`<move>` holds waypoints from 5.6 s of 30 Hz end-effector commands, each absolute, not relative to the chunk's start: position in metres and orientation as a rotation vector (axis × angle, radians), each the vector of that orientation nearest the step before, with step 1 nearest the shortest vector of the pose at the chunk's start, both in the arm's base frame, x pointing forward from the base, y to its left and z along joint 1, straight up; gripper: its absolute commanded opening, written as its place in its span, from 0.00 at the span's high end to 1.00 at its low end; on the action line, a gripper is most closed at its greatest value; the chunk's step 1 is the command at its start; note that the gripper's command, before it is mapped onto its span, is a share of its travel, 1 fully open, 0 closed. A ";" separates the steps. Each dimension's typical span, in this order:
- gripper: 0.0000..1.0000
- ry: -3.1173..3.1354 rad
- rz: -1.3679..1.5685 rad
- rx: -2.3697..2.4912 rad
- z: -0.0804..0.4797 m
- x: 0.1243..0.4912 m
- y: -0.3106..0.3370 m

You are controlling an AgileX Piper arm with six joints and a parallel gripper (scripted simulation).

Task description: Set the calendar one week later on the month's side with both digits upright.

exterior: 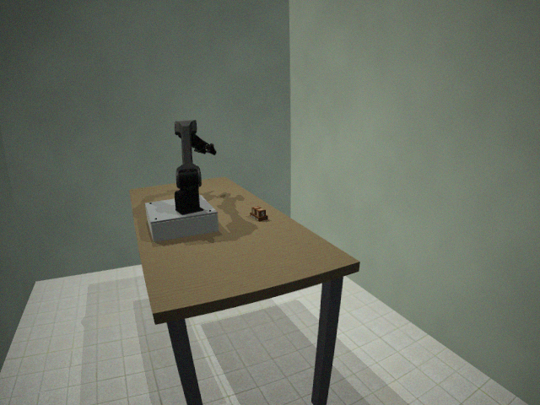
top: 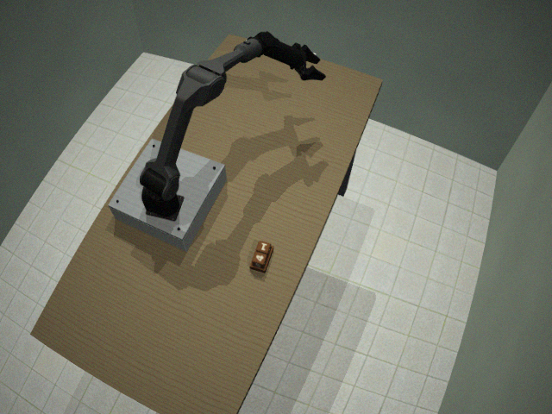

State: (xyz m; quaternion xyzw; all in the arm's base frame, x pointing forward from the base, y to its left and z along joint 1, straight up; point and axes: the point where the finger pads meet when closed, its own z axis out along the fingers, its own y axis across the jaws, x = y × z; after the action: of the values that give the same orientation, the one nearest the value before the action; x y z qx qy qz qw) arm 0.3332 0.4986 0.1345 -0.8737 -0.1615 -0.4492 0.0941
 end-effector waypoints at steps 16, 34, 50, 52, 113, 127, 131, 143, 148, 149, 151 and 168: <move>0.00 -0.478 -1.333 -2.589 0.136 0.333 0.499; 0.00 0.513 -1.002 -2.943 0.113 0.443 0.243; 0.00 2.138 -0.133 -2.346 0.088 0.315 -0.056; 0.00 2.190 -0.094 -2.286 0.088 0.305 -0.061; 0.38 2.305 -0.007 -2.135 0.028 0.284 -0.073; 0.38 2.306 -0.002 -2.136 0.024 0.284 -0.073; 0.38 2.306 -0.001 -2.136 0.020 0.284 -0.073; 0.38 2.307 -0.001 -2.136 0.007 0.284 -0.073; 0.38 2.307 -0.001 -2.136 -0.001 0.284 -0.073; 0.38 2.307 -0.001 -2.136 -0.003 0.284 -0.073; 0.38 2.307 -0.001 -2.136 -0.006 0.284 -0.073; 0.38 2.306 -0.002 -2.136 -0.023 0.284 -0.073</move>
State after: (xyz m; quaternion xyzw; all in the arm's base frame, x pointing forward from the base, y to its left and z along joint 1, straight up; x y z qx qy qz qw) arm 0.2846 -0.0729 -0.0222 -0.6791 0.7340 -0.0013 -0.0001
